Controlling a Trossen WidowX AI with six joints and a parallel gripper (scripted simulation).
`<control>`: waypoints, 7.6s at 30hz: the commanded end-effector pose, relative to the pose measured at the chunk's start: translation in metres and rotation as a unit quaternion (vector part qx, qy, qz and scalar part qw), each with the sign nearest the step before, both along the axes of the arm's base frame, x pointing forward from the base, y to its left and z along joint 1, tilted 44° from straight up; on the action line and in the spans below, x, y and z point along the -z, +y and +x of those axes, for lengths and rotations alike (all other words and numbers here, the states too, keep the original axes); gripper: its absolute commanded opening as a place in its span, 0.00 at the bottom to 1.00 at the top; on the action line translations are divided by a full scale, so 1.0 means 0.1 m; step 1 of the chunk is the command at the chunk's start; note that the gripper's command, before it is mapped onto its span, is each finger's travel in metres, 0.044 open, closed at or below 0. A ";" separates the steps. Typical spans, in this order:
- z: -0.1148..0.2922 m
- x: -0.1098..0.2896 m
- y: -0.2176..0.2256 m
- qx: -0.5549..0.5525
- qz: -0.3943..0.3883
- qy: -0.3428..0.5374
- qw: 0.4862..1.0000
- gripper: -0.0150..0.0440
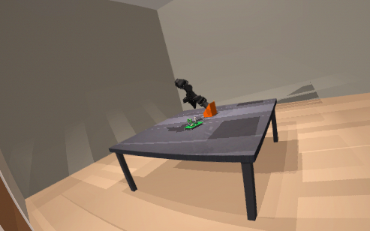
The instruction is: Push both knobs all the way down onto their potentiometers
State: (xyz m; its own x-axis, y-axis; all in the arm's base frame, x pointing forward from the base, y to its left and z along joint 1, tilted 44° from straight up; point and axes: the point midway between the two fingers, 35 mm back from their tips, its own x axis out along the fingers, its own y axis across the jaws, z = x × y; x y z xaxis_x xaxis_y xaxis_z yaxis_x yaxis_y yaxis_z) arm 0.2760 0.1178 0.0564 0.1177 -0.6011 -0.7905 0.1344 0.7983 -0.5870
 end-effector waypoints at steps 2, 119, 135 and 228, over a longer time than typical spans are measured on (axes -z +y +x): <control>0.20 0.09 -0.20 -0.034 -0.050 0.033 0.998 0.25; 0.30 0.50 -0.61 -0.040 -0.059 0.039 0.997 0.25; 0.30 0.53 -0.64 -0.040 -0.059 0.039 0.997 0.25; 0.32 0.63 -0.74 -0.040 -0.060 0.039 0.997 0.25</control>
